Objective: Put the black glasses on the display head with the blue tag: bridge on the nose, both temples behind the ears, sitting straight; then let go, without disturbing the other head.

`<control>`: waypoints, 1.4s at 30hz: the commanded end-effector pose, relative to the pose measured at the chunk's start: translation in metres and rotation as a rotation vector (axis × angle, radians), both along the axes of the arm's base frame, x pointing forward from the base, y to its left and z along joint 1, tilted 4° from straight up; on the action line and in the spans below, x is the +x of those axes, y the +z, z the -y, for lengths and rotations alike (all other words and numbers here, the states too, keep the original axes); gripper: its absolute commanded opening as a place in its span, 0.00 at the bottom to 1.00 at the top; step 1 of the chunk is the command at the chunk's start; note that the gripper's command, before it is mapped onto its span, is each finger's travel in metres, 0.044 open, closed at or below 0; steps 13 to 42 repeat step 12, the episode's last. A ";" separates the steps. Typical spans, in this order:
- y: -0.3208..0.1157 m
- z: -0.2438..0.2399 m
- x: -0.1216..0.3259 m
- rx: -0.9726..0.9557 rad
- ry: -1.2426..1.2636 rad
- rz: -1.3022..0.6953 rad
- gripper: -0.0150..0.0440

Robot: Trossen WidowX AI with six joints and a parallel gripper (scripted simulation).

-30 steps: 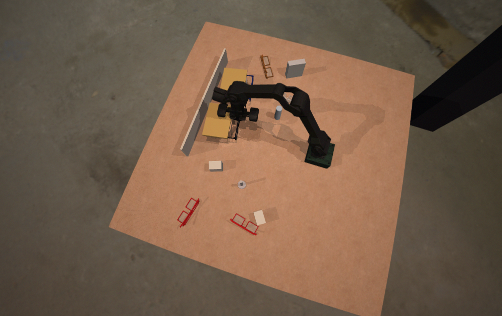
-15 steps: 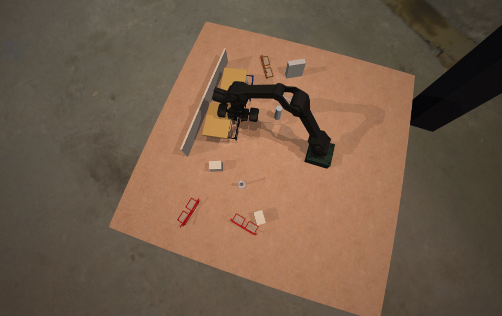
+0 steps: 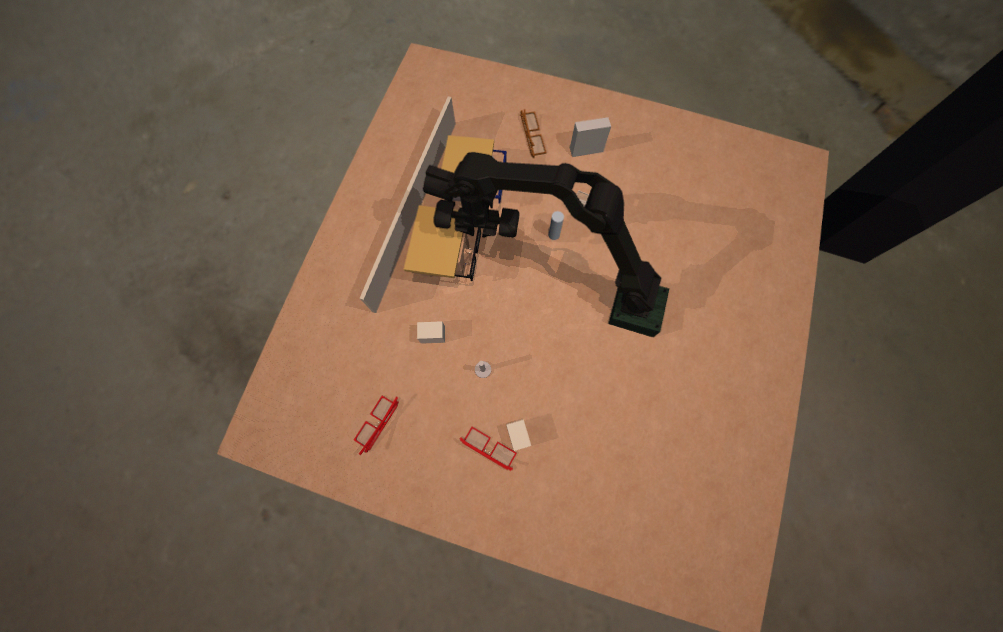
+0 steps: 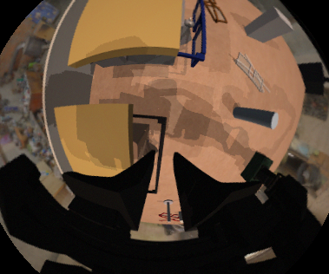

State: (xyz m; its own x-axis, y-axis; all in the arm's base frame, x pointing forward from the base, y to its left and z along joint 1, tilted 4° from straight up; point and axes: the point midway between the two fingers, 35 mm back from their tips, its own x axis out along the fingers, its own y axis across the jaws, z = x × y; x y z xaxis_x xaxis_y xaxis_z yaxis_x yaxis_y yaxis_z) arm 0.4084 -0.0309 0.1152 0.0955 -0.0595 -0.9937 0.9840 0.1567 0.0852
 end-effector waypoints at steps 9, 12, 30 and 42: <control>0.006 0.006 -0.043 -0.004 -0.005 -0.012 0.44; 0.011 0.008 -0.054 -0.004 -0.005 -0.013 0.44; 0.011 0.008 -0.054 -0.004 -0.005 -0.013 0.44; 0.011 0.008 -0.054 -0.004 -0.005 -0.013 0.44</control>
